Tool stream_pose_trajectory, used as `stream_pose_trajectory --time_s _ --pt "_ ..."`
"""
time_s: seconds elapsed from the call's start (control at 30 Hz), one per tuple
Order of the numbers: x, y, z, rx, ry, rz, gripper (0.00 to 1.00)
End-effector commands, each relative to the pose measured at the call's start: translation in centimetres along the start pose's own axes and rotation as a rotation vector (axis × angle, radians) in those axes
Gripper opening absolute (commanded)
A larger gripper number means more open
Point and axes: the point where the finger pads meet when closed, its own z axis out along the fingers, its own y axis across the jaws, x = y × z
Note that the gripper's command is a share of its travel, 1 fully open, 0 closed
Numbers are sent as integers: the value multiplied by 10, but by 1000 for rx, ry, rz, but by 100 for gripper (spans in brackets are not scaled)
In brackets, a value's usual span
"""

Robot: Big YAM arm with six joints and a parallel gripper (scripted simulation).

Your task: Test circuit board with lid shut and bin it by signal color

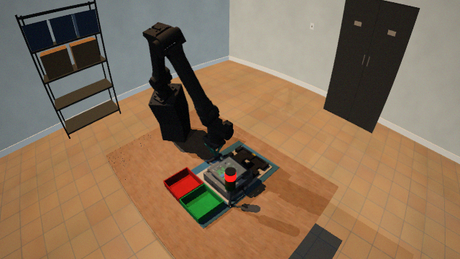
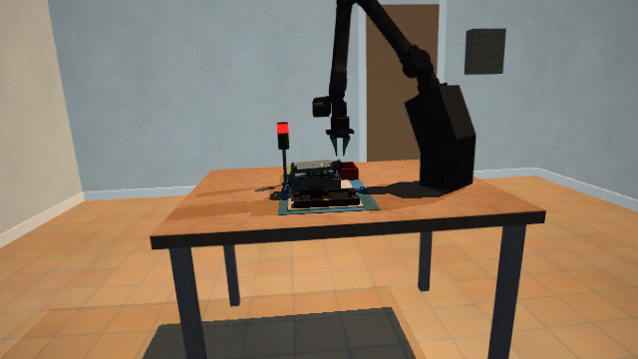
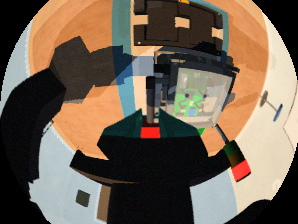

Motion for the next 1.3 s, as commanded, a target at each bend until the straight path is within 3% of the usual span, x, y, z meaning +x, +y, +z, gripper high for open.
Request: stream_pose_trajectory --time_s 0.0,0.73,1.27 --pt "5 -9 -1 17 -3 12 26" --pt "5 -9 20 14 -2 7 26" --pt "6 -8 17 13 -2 10 26"
